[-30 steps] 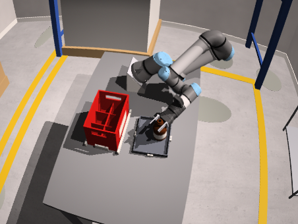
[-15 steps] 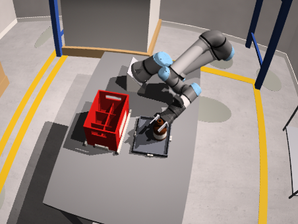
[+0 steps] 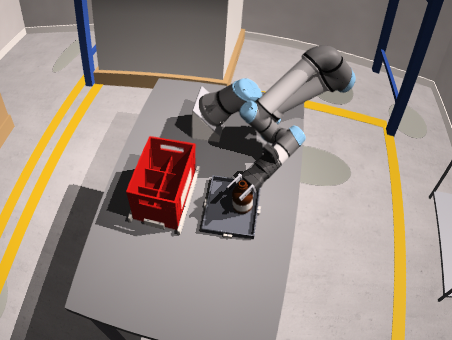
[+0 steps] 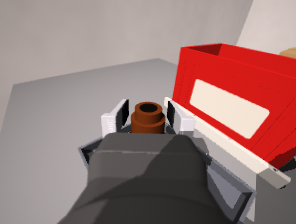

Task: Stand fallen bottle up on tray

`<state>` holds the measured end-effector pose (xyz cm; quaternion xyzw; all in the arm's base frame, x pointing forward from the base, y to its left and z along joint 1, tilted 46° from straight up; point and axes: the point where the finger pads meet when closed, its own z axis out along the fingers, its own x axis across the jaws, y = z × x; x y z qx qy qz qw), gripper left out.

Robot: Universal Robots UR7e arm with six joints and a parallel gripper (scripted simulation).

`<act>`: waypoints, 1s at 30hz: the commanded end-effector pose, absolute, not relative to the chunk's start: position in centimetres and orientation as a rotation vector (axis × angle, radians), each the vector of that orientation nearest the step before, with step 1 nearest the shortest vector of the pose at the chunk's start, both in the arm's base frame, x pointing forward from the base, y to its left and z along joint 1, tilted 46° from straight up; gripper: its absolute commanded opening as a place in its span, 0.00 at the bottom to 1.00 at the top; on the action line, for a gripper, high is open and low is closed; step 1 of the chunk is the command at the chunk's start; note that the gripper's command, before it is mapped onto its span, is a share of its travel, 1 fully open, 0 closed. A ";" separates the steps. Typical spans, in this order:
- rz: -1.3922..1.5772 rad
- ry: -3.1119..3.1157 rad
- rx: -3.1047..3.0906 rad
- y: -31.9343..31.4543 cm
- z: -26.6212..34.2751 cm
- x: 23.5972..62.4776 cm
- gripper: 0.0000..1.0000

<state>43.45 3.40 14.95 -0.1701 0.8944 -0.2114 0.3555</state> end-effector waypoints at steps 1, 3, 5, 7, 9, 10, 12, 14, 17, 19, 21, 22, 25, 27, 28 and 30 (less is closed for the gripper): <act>-0.545 2.311 -0.440 3.5 14.9 43.5 1.00; -0.545 2.311 -0.440 3.5 14.9 43.5 1.00; -0.545 2.311 -0.440 3.5 14.9 43.5 1.00; -0.545 2.311 -0.440 3.5 14.9 43.5 1.00; -0.545 2.311 -0.440 3.5 14.9 43.5 1.00; -0.545 2.311 -0.440 3.5 14.9 43.5 1.00; -0.545 2.311 -0.440 3.4 14.9 43.5 1.00; -0.545 2.311 -0.439 3.4 15.0 43.5 1.00; -0.546 2.310 -0.438 3.3 15.1 43.5 1.00; -0.546 2.310 -0.438 3.2 15.2 43.5 1.00; -0.546 2.310 -0.438 3.1 15.2 43.5 1.00; -0.546 2.310 -0.438 3.1 15.2 43.5 1.00; -0.546 2.311 -0.438 3.0 15.3 43.4 1.00; -0.546 2.311 -0.438 2.8 15.5 43.4 1.00; -0.546 2.312 -0.439 2.7 15.5 43.3 1.00; -0.546 2.312 -0.439 2.5 15.7 43.3 1.00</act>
